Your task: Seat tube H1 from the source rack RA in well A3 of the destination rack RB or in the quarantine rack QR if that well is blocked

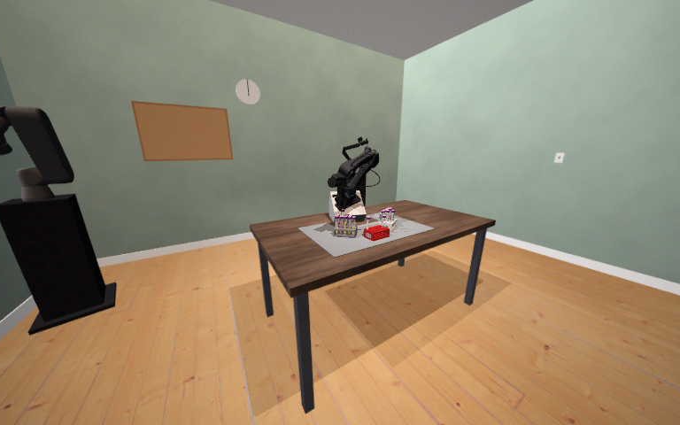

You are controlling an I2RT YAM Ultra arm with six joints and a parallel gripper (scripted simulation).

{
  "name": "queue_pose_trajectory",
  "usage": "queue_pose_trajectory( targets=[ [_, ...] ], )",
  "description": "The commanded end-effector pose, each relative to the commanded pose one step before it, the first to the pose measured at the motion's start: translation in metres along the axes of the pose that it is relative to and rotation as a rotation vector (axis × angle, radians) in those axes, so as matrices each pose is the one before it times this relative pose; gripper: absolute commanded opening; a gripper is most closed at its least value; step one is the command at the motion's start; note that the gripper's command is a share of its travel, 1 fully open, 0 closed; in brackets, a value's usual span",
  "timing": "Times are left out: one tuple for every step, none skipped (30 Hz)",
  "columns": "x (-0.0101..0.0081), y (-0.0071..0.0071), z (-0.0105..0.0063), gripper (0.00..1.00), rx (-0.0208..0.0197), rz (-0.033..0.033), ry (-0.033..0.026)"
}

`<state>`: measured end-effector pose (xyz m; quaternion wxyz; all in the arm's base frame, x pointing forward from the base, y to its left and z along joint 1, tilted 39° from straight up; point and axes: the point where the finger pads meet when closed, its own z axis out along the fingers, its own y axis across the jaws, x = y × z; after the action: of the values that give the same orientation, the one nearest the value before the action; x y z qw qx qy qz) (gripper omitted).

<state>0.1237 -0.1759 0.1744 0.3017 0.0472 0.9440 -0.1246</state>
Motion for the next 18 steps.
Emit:
queue_pose_trajectory(
  targets=[
    [-0.00622,-0.00333,-0.00409,0.0,0.03653,-0.01542,-0.01894],
    [0.0,0.0,0.0,0.0,0.0,0.0,0.0],
    [0.00475,0.00074,0.00229,0.0,-0.00246,0.0158,0.00739],
    [0.0014,0.00182,0.0021,0.0,-0.00669,0.00092,0.00271],
    [-0.00032,0.0006,0.00075,0.0,-0.00208,-0.00315,-0.00024],
    [-0.00179,-0.0007,-0.00053,0.0,0.0028,-0.00703,-0.00174],
    [-0.00421,-0.00402,-0.00347,0.0,0.01523,-0.00939,-0.00589],
    [-0.00012,0.00026,0.0007,0.0,-0.0015,0.00051,-0.00138],
    [0.00277,0.00222,0.00281,0.0,-0.00824,0.00582,0.00486],
    [0.0035,0.00149,0.00245,0.0,-0.00548,0.00966,0.00563],
    [0.00011,0.00003,0.00054,0.0,-0.0001,-0.0005,0.0005],
    [-0.0027,-0.00143,-0.0012,0.0,0.00544,-0.00867,-0.0032],
    [-0.00235,-0.00209,-0.00156,0.0,0.00743,-0.00472,-0.00414],
    [0.00087,0.00125,0.00163,0.0,-0.00514,0.00265,-0.00004],
    [0.0033,0.00198,0.00291,0.0,-0.00799,0.00785,0.00621],
    [0.0019,0.00042,0.00161,0.0,-0.00321,0.00557,0.00391],
    [-0.00031,-0.00092,0.00011,0.0,0.00114,-0.00026,0.00025],
    [0.0,0.0,0.0,0.0,0.0,0.0,0.0]
  ],
)
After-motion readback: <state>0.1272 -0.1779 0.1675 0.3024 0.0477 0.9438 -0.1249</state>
